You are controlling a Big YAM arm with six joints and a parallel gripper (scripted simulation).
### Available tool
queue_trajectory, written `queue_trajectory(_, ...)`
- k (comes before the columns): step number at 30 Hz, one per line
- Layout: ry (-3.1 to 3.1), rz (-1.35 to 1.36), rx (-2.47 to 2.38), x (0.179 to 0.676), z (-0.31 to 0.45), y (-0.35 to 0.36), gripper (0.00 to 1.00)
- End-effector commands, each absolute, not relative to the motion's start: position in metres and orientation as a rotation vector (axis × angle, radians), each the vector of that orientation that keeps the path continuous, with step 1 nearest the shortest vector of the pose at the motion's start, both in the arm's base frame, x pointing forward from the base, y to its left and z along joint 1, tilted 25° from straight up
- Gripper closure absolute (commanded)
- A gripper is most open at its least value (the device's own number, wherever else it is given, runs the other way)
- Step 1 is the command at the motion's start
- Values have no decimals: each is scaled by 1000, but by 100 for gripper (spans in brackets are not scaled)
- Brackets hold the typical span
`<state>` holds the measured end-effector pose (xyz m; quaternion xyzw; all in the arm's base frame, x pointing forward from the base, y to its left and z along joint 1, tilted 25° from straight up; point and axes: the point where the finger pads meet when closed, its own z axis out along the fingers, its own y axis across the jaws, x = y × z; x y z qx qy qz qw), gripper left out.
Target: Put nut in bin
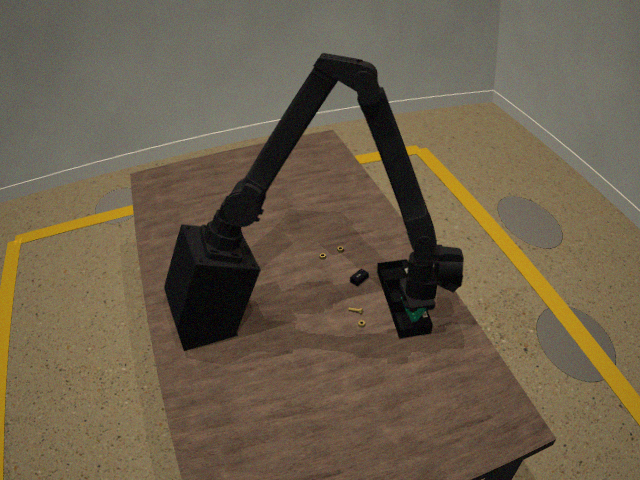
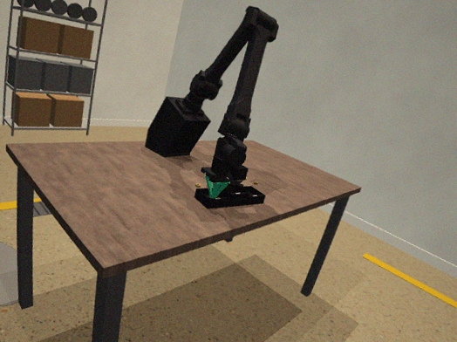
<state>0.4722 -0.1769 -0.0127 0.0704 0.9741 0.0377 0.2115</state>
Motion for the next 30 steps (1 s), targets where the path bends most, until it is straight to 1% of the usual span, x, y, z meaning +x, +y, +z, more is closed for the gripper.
queue_trajectory(1,2678,90,199,481,-1,-183,91)
queue_trajectory(30,2668,88,202,489,9,-182,91)
